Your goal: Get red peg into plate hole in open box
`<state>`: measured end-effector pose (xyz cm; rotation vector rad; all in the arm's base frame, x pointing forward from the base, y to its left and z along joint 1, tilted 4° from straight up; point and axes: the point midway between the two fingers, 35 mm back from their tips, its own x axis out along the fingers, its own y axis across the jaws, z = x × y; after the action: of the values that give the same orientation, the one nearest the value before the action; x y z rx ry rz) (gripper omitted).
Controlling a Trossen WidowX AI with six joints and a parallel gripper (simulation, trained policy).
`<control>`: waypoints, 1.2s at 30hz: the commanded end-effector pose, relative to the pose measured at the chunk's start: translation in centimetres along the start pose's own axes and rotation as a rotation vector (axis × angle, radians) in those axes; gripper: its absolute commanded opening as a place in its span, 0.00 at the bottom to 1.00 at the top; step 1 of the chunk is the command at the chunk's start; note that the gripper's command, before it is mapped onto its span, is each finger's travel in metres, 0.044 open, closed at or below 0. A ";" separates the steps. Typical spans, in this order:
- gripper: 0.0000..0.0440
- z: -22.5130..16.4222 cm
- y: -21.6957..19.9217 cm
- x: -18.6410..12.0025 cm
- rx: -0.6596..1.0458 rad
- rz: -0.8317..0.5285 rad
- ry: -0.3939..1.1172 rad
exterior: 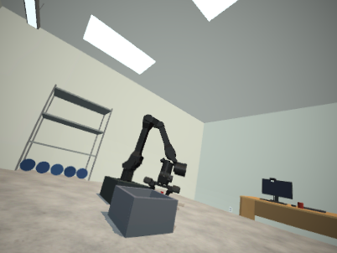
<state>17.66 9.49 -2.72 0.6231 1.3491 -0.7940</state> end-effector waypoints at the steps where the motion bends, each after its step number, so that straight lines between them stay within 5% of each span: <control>1: 0.36 -0.7 -0.7 0.7 0.016 -0.025 0.049; 8: 0.00 -0.6 -0.4 0.6 0.012 -0.033 0.089; 36: 0.00 7.8 1.2 -7.4 -0.119 0.000 -0.168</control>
<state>22.29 5.75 4.52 0.4666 1.2505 -0.7441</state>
